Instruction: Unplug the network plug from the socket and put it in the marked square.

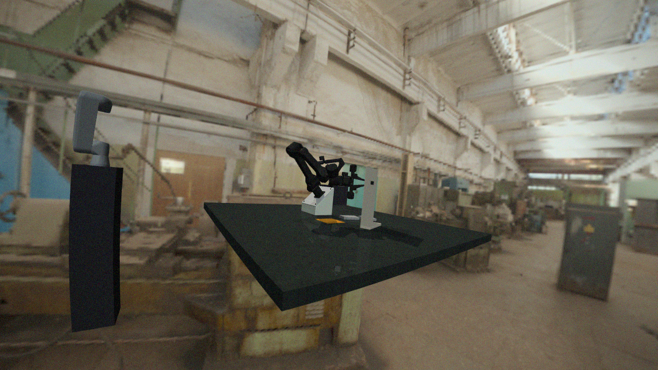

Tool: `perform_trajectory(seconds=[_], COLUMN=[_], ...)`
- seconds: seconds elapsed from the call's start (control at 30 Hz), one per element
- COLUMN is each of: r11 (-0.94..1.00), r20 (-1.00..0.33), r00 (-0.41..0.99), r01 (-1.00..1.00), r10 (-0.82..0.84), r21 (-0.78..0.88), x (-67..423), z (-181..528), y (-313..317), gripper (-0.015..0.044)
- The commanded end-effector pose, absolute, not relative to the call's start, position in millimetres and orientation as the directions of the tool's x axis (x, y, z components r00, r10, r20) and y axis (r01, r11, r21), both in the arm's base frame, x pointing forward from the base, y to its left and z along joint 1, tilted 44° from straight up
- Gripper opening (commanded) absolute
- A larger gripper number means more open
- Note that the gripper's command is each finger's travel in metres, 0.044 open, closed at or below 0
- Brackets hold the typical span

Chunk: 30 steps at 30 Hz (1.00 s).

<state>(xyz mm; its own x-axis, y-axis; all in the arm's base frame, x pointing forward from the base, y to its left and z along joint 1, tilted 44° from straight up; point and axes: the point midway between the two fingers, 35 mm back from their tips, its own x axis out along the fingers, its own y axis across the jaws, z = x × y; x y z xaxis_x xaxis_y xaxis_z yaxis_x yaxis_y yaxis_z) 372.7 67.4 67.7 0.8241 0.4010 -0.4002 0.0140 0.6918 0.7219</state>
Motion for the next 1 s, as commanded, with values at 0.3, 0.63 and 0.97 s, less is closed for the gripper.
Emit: perform_trajectory(seconds=[0.3, 0.63, 0.97], r11=[0.690, 0.690, 0.690], r20=[-0.399, -0.400, -0.400], r00=[0.826, 0.826, 0.825], r01=[0.017, 0.017, 0.017], r10=[0.399, 0.399, 0.398], r21=[0.723, 0.723, 0.723], x=[374.1, 370.2, 365.3], z=[67.7, 68.5, 69.5], y=[67.2, 66.5, 65.4], gripper=[0.0003, 0.0000, 0.0000])
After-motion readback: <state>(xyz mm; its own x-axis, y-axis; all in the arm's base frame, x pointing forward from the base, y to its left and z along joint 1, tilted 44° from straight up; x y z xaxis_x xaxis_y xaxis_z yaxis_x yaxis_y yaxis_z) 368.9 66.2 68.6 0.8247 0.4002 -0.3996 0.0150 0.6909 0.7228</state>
